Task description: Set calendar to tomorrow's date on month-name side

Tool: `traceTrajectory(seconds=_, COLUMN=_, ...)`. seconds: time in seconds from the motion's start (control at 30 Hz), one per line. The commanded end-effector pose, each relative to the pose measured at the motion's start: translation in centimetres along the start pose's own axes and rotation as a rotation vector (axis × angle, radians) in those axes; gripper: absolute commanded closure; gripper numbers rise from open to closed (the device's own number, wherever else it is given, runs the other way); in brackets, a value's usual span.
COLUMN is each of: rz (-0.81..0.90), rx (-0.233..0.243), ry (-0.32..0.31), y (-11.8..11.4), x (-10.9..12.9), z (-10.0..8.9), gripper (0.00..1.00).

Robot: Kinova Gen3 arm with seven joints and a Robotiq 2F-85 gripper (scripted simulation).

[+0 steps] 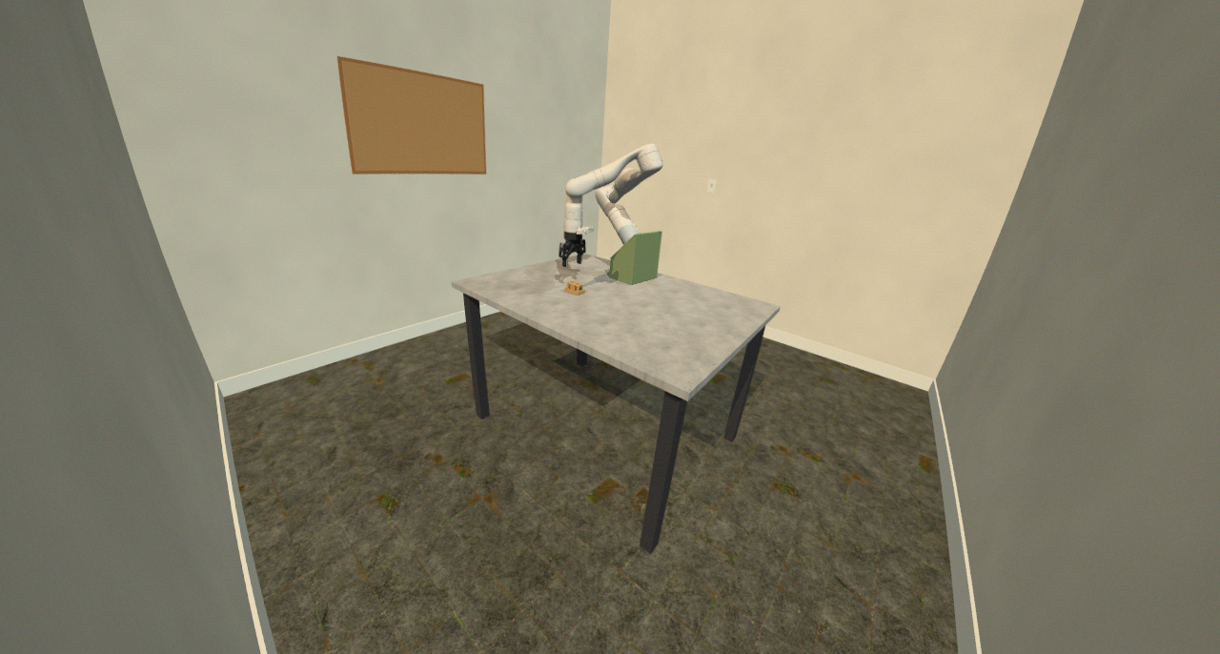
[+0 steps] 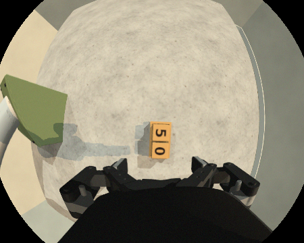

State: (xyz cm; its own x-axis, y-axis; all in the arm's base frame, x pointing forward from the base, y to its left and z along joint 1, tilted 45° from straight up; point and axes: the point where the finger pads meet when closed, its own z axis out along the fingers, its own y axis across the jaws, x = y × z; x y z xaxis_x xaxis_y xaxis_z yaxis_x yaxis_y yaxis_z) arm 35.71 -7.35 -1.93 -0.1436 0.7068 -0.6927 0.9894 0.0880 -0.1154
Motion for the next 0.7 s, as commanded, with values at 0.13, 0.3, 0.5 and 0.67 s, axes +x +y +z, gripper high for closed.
traceTrajectory(seconds=0.13, rz=0.036, rx=-0.002, ry=-0.001, y=0.06, x=0.01, z=0.03, gripper=0.0)
traceTrajectory(seconds=0.3, rz=0.046, rx=-0.003, ry=-0.001, y=0.07, x=0.02, z=0.04, gripper=0.0)
traceTrajectory(seconds=0.5, rz=0.054, rx=-0.003, ry=-0.001, y=0.08, x=0.02, z=0.05, gripper=0.0)
traceTrajectory(seconds=0.67, rz=0.055, rx=-0.003, ry=-0.001, y=0.08, x=0.02, z=0.05, gripper=0.52)
